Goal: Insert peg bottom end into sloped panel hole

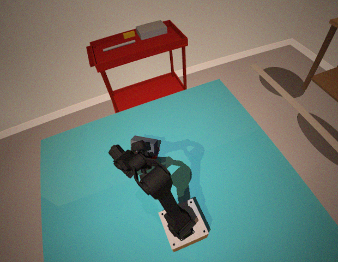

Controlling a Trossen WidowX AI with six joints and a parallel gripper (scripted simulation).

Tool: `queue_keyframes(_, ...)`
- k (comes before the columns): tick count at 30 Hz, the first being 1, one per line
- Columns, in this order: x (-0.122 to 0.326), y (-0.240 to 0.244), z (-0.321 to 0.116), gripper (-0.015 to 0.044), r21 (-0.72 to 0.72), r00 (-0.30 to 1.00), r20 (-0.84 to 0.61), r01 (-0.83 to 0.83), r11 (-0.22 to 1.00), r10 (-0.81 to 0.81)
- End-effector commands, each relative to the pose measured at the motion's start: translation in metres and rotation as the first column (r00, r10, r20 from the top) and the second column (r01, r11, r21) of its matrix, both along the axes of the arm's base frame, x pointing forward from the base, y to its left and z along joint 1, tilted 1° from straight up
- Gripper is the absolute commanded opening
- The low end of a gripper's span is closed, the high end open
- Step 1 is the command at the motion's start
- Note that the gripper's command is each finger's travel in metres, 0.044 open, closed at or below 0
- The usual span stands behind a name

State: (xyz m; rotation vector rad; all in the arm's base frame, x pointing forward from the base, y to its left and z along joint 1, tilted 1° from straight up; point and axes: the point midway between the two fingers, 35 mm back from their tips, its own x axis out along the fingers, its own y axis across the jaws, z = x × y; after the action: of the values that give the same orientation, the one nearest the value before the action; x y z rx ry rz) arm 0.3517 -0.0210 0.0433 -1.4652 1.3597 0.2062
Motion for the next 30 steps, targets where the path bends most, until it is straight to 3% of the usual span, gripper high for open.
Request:
queue_keyframes(1,0.0,0.004,0.0,0.0,-0.024,0.999,-0.015,-0.036,0.999,0.036)
queue_keyframes(30,0.003,0.035,0.004,0.0,-0.192,0.94,-0.17,-0.326,0.926,0.296)
